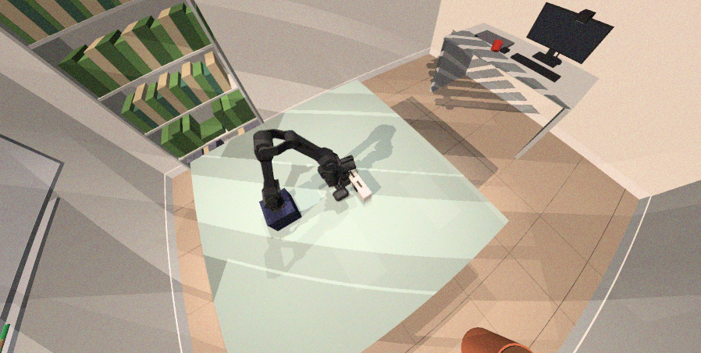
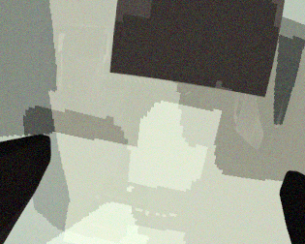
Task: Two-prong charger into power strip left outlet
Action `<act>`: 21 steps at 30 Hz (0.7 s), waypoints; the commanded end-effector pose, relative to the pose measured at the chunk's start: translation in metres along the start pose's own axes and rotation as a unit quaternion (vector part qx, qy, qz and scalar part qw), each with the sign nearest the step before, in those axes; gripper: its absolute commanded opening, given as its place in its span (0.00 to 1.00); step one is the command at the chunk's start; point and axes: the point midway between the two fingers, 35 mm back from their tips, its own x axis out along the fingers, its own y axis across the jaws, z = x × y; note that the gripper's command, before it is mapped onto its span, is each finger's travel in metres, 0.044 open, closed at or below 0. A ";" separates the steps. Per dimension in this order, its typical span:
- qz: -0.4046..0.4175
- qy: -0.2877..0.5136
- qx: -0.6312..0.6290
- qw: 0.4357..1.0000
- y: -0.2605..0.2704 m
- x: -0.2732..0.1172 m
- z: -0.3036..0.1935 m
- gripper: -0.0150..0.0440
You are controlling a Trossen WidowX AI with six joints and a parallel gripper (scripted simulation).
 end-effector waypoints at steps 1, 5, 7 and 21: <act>0.001 -0.002 -0.002 1.000 0.000 0.000 -0.004 1.00; -0.002 -0.016 0.004 1.000 0.000 -0.004 -0.002 1.00; -0.006 -0.062 0.015 0.998 0.000 -0.016 0.002 1.00; -0.015 -0.300 0.062 0.952 0.001 -0.079 0.009 1.00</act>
